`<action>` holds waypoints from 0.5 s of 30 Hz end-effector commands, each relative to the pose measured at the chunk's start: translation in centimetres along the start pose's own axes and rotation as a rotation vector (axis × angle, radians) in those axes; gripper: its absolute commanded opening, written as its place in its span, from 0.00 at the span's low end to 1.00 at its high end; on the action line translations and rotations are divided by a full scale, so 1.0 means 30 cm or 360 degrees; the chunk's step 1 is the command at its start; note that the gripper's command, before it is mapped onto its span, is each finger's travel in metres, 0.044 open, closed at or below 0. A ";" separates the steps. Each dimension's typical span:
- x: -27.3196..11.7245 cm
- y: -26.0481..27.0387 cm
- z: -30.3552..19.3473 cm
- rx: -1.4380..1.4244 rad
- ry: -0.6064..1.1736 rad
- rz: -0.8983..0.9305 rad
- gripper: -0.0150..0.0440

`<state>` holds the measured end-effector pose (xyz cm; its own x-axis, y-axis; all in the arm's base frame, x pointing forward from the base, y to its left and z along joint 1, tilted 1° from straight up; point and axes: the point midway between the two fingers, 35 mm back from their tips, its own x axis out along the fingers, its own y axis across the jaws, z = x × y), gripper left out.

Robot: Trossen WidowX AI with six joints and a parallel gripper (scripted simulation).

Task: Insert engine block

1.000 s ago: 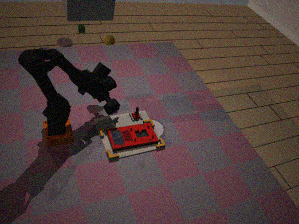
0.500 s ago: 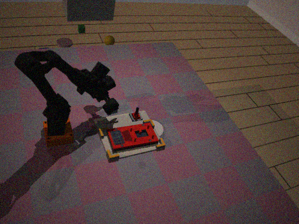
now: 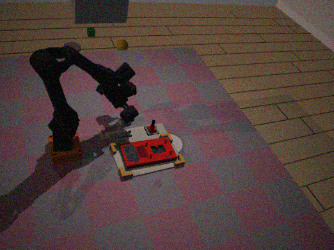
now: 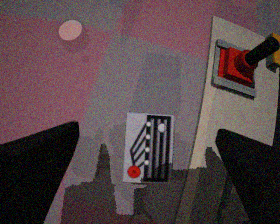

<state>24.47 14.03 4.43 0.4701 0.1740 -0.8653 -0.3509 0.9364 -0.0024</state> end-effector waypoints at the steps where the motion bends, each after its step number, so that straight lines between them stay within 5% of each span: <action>1: 0.001 0.000 0.015 -0.0008 0.0175 0.0003 1.00; 15: -0.045 -0.008 0.062 0.0021 0.0780 0.0026 1.00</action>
<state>25.61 14.20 6.45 0.0656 0.0353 -0.9972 -0.3424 0.9395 0.0108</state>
